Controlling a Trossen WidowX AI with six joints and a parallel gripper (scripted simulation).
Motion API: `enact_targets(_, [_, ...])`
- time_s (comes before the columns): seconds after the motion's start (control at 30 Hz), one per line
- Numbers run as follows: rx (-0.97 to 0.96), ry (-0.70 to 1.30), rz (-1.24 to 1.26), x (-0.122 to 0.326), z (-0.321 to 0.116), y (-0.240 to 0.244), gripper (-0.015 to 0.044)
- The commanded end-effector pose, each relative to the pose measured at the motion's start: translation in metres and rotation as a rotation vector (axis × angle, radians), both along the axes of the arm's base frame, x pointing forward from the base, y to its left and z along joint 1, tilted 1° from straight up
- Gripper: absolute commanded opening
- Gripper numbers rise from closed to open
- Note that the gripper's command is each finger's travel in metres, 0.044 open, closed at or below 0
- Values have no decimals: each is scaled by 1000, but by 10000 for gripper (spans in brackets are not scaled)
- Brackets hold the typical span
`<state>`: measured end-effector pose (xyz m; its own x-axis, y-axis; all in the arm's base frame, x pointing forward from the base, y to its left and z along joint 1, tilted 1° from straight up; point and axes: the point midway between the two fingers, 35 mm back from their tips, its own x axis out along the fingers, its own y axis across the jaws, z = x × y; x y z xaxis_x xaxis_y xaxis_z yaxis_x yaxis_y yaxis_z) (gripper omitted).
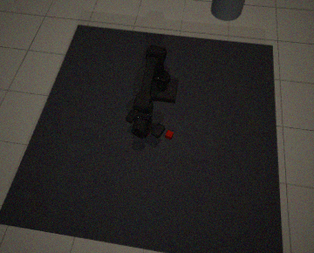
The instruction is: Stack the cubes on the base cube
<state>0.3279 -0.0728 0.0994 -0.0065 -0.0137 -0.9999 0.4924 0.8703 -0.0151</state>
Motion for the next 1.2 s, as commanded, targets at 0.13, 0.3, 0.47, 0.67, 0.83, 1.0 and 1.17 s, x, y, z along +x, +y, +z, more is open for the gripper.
enact_targets(0.13, [5,-7,178,3,-3,25,105])
enact_targets(0.3, [7,-6,290,3,-7,41,105])
enact_targets(0.47, [8,-4,401,3,-10,57,105])
enact_targets(0.67, [10,-3,536,2,-15,76,105])
enact_targets(0.83, [11,-2,648,0,-18,91,105])
enact_targets(1.0, [13,-1,760,-3,-22,107,105])
enact_targets(1.17, [14,0,871,-6,-25,122,105])
